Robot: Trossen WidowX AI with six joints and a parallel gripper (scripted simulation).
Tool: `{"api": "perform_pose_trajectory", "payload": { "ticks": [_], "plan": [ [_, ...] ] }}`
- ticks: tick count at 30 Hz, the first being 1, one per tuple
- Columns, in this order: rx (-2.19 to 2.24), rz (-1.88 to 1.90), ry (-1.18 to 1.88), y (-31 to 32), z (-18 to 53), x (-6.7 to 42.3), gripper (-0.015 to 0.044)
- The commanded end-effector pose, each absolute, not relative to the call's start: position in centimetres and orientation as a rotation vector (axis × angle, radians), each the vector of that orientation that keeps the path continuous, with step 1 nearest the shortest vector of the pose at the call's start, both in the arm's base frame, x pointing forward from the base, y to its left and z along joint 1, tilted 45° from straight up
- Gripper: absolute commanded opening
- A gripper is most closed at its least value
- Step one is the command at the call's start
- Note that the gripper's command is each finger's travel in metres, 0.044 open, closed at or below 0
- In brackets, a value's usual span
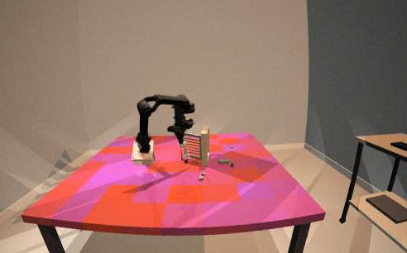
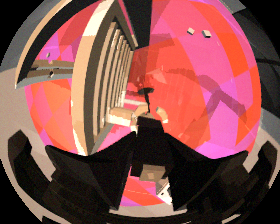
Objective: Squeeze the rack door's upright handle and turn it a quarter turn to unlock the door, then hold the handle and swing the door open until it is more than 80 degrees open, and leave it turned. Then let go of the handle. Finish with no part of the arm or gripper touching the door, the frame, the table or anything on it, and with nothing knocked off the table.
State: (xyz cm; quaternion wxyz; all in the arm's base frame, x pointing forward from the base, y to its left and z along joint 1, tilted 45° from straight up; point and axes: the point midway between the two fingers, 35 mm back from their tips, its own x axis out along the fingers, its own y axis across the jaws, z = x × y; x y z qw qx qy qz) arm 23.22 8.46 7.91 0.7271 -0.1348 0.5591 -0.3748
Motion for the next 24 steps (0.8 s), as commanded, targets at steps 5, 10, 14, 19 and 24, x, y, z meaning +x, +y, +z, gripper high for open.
{"api": "perform_pose_trajectory", "payload": {
  "ticks": [5, 10, 14, 19, 24],
  "plan": [
    [-0.421, -0.731, 1.292, 7.3, 9.1, 23.0, 0.0021],
    [-0.490, -0.679, 1.326, 6.5, 9.9, 23.0, 0.0021],
    [-0.544, -0.636, 1.351, 5.9, 10.5, 23.0, 0.0021],
    [-0.603, -0.589, 1.379, 5.2, 11.2, 23.1, 0.0021],
    [-0.664, -0.539, 1.405, 4.5, 11.8, 23.3, 0.0021]
  ]
}}
